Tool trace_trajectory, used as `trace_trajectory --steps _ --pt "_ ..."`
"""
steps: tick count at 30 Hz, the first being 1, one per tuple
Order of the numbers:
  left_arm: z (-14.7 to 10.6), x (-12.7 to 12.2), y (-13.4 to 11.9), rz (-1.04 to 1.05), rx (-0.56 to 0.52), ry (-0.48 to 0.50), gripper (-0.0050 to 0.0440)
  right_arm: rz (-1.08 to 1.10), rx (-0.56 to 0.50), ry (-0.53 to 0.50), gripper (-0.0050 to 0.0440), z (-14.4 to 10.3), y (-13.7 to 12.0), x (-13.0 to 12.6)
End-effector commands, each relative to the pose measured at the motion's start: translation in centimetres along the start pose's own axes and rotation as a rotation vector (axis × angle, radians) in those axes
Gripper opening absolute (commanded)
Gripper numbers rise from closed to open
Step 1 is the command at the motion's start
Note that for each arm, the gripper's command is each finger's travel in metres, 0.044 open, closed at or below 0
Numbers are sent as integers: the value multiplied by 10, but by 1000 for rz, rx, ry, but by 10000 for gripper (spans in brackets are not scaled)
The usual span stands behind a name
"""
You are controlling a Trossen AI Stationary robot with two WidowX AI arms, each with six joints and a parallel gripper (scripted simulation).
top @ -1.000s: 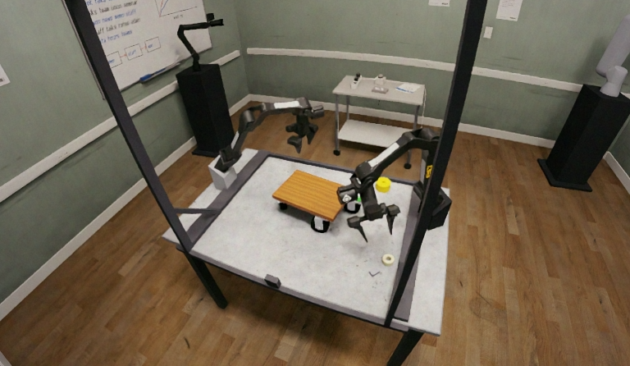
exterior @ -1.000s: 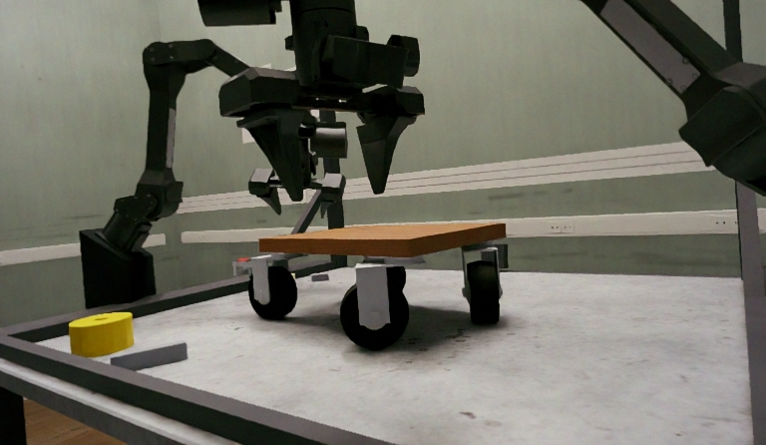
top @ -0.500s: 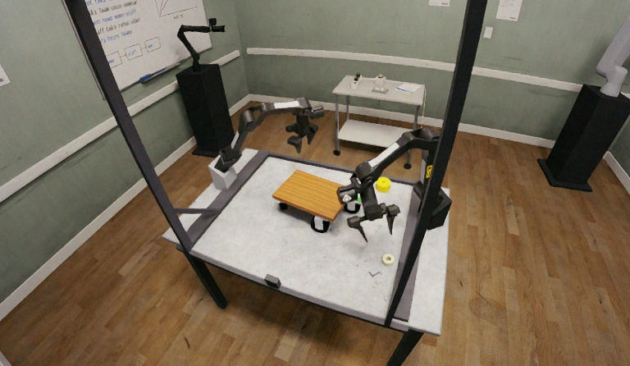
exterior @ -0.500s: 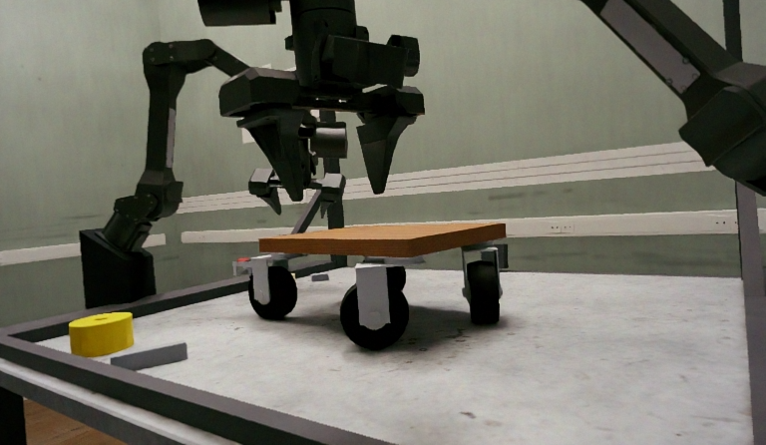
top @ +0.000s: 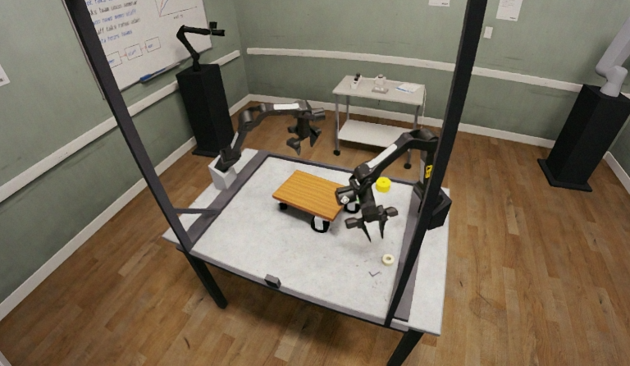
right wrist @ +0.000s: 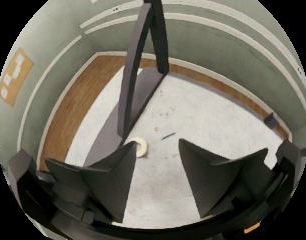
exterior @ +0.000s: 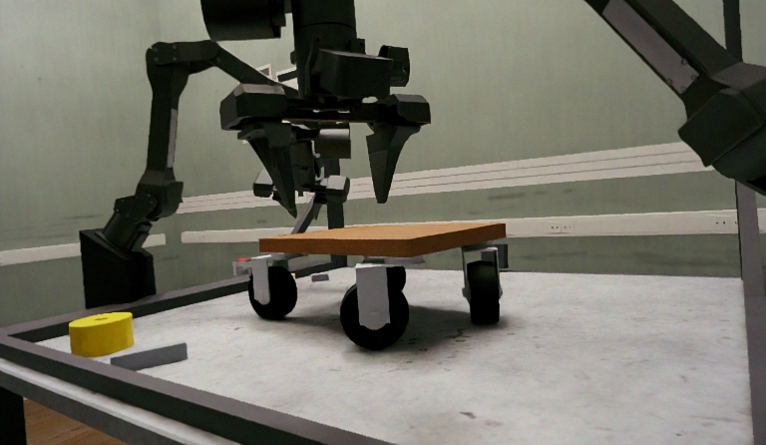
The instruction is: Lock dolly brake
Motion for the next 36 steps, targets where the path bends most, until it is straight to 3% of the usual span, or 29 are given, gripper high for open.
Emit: trace_trajectory --steps 1,2,4,8,19,21,29,36 --pt "-4 9 -13 189 17 -51 440 3 16 -24 104 1 -1 -12" --pt "-2 11 -16 244 18 -61 440 8 20 -28 80 2 -2 -15" --pt "-2 11 -16 244 18 -61 440 8 20 -28 80 2 -2 -15" --pt "3 20 -31 499 22 -109 440 31 38 -49 0 7 -8 -26" --pt "12 62 -82 1195 40 -272 440 110 102 -133 0 19 -29 -59" --pt "12 62 -82 1195 40 -272 440 110 102 -133 0 19 -29 -59" --pt "10 105 -117 1725 46 -459 440 173 146 -207 -3 27 -45 -83" --pt "3 139 -137 2048 40 -623 440 220 174 -264 -13 30 -57 -99"
Point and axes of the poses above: on each arm, the point midway between the two fingers, 35 mm back from their tips, its own z axis out along the fingers, its own x axis across the jaws, y = z × x, the point moved 1 cm from there along -z, back along the fingers, and after that the axes turned 9 degrees about -z, right-handed, at the moved point
